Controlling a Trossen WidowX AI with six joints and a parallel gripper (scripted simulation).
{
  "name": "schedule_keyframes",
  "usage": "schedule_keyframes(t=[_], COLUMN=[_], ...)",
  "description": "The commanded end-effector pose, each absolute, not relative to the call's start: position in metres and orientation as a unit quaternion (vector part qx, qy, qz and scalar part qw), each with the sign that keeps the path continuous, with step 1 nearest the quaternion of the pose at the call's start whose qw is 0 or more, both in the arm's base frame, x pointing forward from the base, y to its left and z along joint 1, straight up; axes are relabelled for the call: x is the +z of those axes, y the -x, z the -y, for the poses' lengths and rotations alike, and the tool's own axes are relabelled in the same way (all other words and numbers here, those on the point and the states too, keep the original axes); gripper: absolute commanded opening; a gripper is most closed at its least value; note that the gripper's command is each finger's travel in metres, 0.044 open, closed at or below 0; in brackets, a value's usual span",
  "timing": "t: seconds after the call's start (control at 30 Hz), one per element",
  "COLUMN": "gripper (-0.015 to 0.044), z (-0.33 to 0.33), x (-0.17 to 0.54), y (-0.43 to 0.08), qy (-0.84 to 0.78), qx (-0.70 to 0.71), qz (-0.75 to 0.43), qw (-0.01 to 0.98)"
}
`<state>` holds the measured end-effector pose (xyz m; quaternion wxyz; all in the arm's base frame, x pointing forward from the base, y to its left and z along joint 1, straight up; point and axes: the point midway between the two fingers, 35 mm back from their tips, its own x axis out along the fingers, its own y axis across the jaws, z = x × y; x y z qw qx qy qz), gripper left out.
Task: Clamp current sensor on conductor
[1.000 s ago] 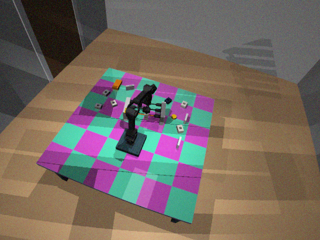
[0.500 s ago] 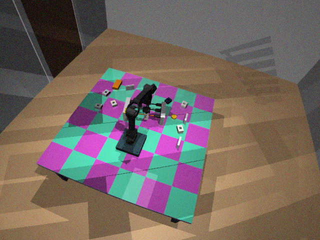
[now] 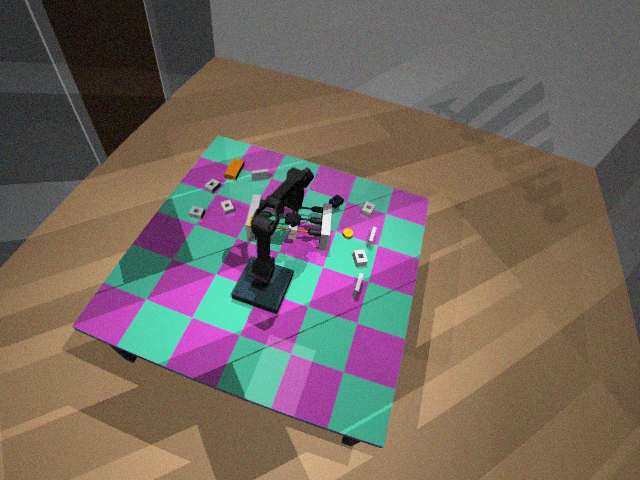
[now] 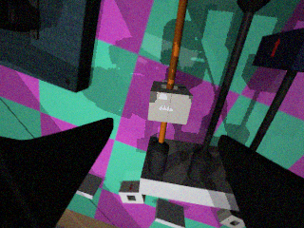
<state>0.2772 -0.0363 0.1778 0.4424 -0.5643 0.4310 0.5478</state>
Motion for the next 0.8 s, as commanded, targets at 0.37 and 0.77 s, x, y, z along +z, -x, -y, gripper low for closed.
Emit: schedule_keyframes(t=[0.37,0.77], gripper=[0.0440,0.0440], z=[0.025,-0.009], x=[0.175,0.164], y=[-0.267,-0.218], qy=[0.541,0.418], qx=[0.492,0.130], qz=[-0.493,-0.632], qw=[0.471,0.640])
